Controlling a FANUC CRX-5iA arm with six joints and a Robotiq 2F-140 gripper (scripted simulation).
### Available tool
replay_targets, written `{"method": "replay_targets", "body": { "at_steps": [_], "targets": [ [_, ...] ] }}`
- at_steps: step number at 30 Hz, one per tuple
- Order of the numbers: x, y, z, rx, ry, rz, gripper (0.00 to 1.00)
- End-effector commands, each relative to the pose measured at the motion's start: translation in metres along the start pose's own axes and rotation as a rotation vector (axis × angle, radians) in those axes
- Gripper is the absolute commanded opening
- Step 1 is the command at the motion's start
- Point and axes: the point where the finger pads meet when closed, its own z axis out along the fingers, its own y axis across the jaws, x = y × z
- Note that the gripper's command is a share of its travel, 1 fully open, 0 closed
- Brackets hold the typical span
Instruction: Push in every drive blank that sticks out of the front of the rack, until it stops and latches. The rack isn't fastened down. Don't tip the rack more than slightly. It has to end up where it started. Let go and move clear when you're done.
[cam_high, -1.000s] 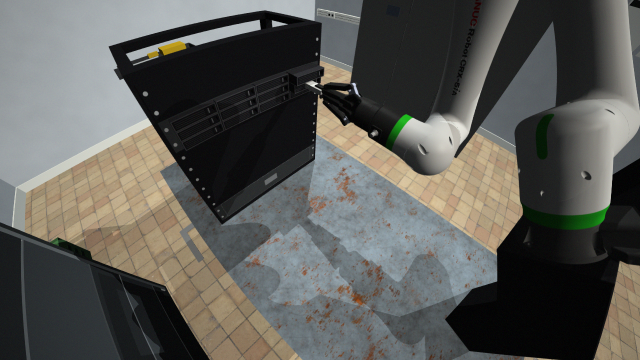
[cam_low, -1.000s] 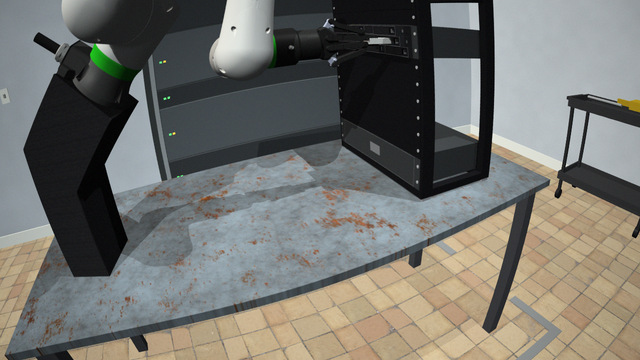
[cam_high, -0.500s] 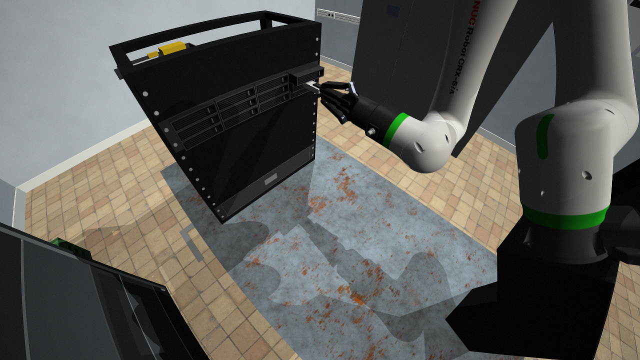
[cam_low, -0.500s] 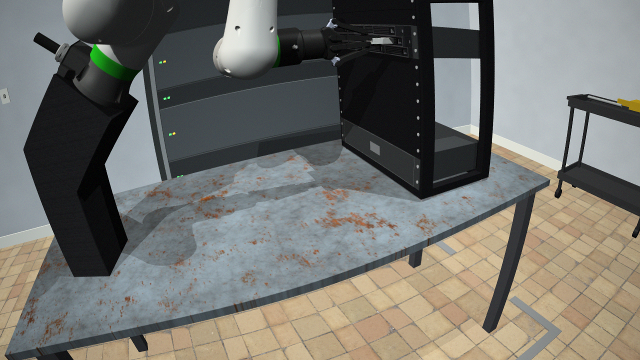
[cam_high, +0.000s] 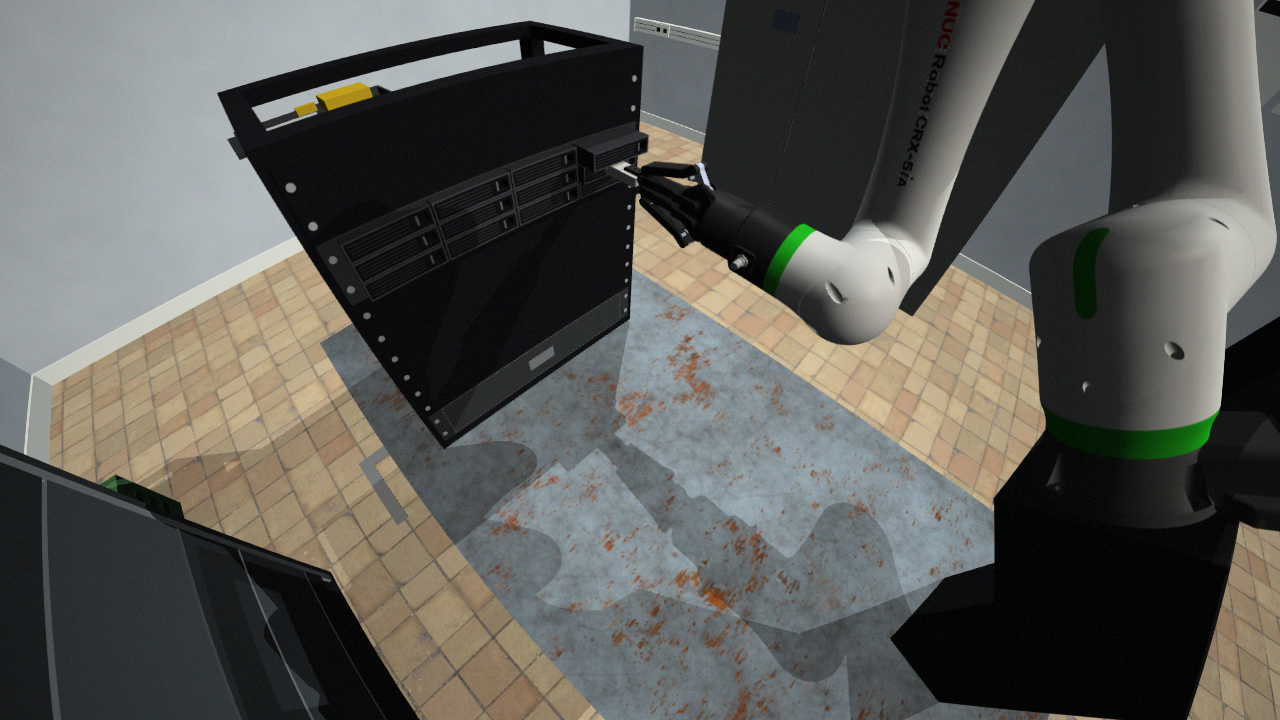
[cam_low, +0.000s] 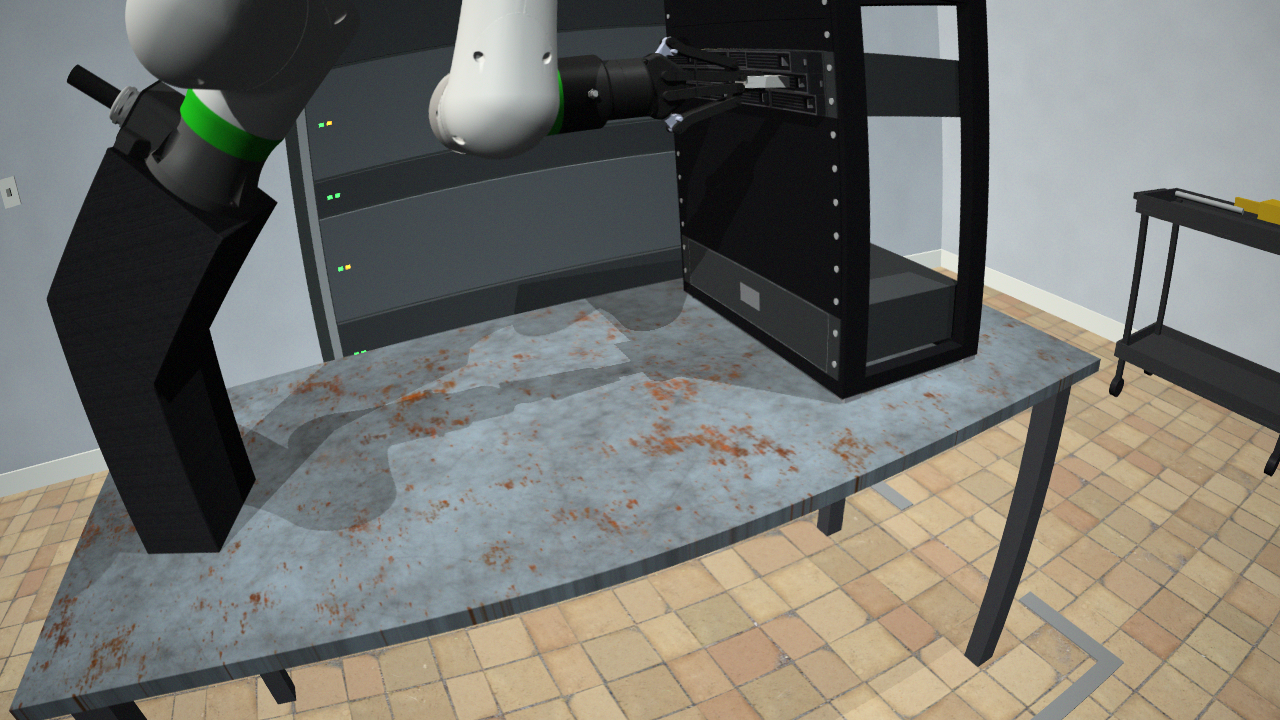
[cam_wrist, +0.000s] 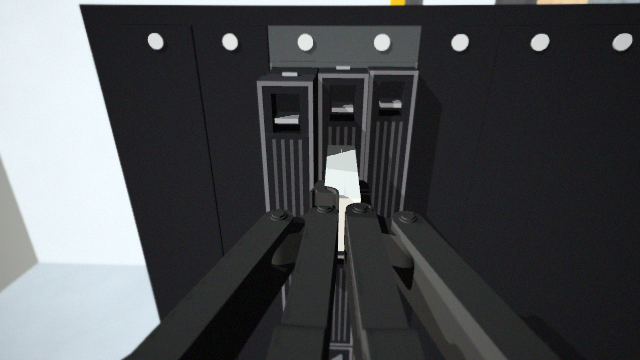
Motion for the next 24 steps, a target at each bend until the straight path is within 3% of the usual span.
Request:
{"method": "replay_targets", "body": {
  "at_steps": [1,24],
  "targets": [
    [0.0,-0.0005,0.0015,0.001,0.0,0.0,0.1],
    [0.0,-0.0005,0.0046,0.001,0.0,0.0,0.1]
  ]
}}
